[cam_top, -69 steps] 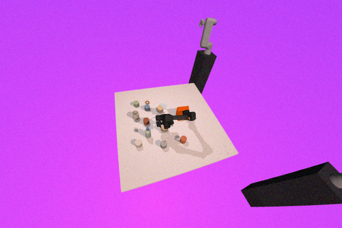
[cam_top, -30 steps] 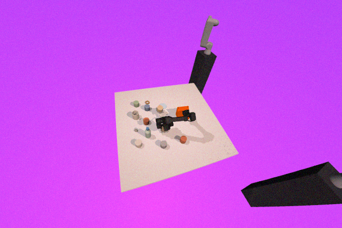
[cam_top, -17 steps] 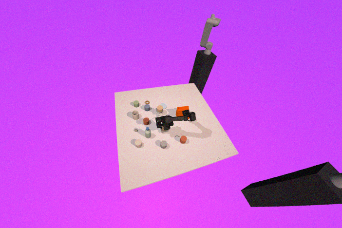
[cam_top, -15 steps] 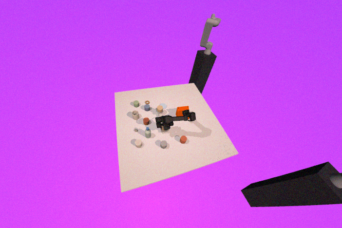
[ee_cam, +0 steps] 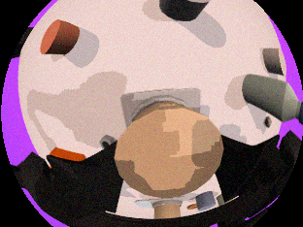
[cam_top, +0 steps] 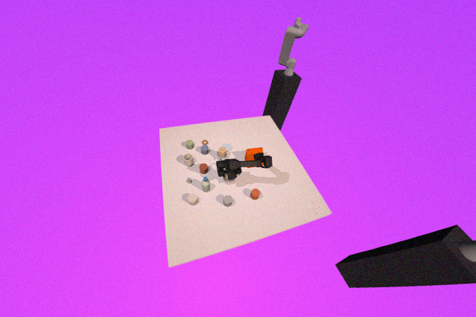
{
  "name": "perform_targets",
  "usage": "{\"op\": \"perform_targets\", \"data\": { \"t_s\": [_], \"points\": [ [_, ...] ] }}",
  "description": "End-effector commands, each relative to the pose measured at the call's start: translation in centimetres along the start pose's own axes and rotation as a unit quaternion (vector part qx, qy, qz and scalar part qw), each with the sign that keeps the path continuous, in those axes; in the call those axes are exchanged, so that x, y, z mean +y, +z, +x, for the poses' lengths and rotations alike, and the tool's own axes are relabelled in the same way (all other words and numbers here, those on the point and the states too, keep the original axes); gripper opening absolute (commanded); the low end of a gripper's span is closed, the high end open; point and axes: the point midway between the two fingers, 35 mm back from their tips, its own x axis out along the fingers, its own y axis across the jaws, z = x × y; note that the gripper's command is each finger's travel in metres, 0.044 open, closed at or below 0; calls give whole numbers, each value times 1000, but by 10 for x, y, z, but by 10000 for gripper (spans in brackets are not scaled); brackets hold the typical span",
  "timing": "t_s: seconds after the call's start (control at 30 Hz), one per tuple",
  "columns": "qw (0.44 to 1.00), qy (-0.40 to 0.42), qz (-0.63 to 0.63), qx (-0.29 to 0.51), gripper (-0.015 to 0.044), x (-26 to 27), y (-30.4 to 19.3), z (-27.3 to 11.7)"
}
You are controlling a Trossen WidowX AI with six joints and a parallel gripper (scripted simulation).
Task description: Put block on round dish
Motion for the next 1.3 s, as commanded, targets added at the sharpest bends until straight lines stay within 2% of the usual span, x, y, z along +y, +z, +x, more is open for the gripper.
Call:
{"op": "perform_targets", "data": {
  "t_s": [0.0,1.27],
  "points": [
    [1000,-8,-3,2,0,-4,-1,-8],
    [1000,-12,1,3,0,-3,-2,-58]
  ]
}}
